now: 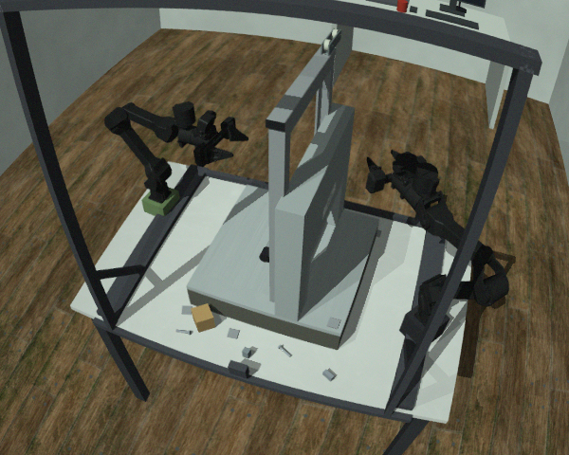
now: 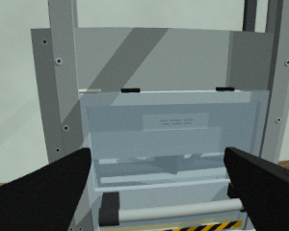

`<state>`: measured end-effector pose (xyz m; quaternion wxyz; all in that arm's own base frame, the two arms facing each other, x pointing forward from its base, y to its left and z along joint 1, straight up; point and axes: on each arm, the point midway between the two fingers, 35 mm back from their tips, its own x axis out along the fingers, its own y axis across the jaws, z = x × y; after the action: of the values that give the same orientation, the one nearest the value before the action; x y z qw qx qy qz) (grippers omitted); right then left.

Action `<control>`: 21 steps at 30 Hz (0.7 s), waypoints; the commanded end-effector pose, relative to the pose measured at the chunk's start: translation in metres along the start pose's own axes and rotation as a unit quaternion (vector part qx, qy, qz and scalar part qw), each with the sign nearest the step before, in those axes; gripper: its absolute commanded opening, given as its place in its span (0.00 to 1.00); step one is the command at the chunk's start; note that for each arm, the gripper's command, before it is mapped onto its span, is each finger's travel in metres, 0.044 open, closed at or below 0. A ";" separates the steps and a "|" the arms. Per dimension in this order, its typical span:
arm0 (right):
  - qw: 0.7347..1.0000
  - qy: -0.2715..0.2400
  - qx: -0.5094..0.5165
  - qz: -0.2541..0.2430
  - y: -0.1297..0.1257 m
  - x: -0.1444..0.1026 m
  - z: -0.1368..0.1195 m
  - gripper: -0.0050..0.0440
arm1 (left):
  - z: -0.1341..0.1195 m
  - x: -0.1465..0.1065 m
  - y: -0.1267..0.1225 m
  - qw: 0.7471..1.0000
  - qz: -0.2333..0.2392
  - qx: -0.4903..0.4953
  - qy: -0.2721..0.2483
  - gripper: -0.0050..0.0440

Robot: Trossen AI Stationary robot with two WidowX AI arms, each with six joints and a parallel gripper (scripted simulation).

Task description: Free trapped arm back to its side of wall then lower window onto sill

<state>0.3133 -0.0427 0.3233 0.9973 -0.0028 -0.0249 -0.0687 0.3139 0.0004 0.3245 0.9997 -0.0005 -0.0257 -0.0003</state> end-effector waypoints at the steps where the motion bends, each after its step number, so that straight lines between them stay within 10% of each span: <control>1: 0.999 -0.007 -0.003 -0.037 -0.026 -0.001 0.005 0.92 | 0.007 -0.001 0.001 1.000 0.000 0.000 -0.008 0.92; 21: 0.963 -0.009 -0.018 -0.269 -0.168 -0.047 0.009 0.92 | 0.009 -0.001 0.001 1.000 0.000 0.000 -0.010 0.92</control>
<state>0.2600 -0.1798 0.3236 0.9548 -0.0089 -0.0241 -0.2963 0.3139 0.0004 0.3245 0.9997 -0.0005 -0.0256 -0.0003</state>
